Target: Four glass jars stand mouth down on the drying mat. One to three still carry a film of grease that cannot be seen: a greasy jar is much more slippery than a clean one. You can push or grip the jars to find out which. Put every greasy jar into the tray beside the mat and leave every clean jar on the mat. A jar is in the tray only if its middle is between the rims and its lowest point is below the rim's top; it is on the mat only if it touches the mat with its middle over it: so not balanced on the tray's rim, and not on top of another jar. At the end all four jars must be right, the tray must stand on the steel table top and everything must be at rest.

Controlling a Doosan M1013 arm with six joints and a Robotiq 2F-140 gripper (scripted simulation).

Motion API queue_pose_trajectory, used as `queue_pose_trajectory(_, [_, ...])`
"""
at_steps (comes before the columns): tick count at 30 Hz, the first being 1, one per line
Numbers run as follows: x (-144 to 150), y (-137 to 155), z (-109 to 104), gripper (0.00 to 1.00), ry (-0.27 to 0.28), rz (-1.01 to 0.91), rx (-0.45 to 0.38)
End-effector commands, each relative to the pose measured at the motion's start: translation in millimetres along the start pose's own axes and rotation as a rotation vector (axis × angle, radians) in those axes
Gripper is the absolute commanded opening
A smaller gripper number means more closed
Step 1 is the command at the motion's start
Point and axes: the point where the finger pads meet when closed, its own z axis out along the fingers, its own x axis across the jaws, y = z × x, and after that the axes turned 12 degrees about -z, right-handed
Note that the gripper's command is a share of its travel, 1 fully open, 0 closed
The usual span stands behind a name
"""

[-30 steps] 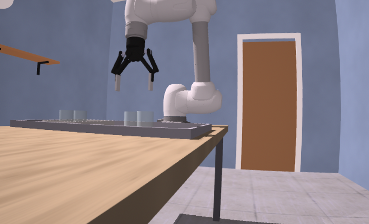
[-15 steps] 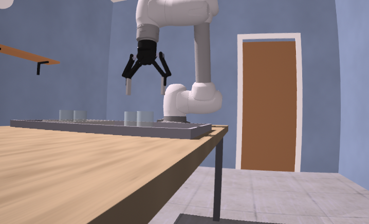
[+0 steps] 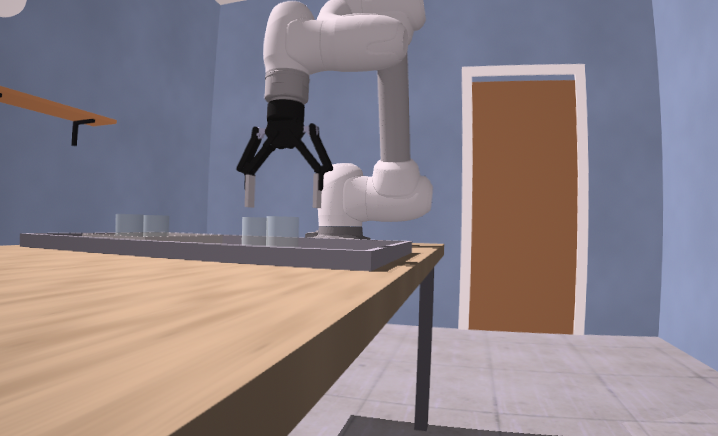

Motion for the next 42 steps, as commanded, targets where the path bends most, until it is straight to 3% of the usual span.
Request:
queue_pose_trajectory(1, [2.4,-3.0,6.4,1.0,0.001,0.007,0.005])
queue_pose_trajectory(29, [2.5,-3.3,56.4,1.0,0.001,0.007,0.005])
queue_pose_trajectory(37, [2.5,-3.3,56.4,1.0,0.001,0.007,0.005])
queue_pose_trajectory(38, [2.5,-3.3,56.4,0.61,0.001,0.007,0.005])
queue_pose_trajectory(42, [2.5,-3.3,56.4,0.61,0.001,0.007,0.005])
